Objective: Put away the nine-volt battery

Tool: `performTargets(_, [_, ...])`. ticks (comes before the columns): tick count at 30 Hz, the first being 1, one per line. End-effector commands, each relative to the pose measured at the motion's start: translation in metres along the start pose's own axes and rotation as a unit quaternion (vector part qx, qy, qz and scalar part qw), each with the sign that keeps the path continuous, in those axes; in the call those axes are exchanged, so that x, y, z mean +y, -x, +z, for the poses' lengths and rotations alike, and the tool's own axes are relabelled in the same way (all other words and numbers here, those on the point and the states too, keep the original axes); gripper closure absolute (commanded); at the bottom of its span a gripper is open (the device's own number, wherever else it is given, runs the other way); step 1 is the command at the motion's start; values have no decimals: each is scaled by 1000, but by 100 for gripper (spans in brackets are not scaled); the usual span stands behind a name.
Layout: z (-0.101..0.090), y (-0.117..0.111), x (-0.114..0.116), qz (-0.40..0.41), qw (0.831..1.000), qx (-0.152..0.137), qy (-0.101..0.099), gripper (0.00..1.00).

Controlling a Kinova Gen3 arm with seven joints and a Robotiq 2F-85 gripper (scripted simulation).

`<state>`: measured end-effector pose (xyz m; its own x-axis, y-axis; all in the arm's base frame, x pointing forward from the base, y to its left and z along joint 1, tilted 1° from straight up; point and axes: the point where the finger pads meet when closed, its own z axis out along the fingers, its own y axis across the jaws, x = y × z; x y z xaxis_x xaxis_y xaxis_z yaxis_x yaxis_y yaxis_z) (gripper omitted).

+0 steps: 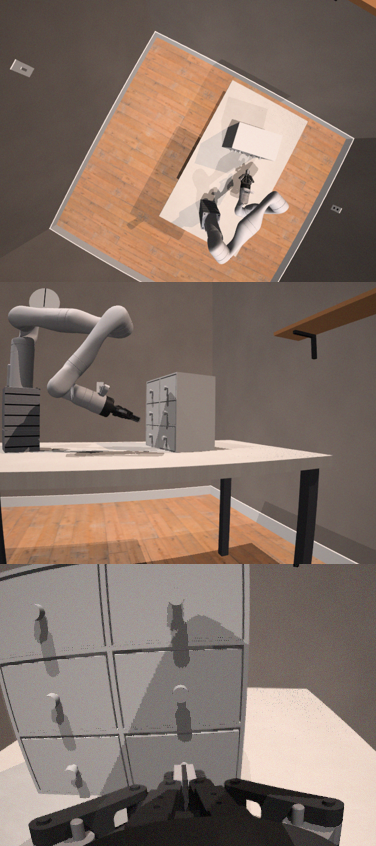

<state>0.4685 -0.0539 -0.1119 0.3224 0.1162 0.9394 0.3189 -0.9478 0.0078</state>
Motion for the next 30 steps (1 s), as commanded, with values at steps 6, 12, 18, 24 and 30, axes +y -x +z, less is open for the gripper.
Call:
performTargets(6, [-5,-7,2,-1,1000,1,2,100])
performTargets(12, [-5,-7,2,-1,1000,-2,2,100])
performTargets(18, [-7,-8,2,-1,1000,-9,2,100])
performTargets(24, [-10,-10,2,-1,1000,-29,2,100])
performTargets(30, [-16,-14,2,0,998,-62,2,100])
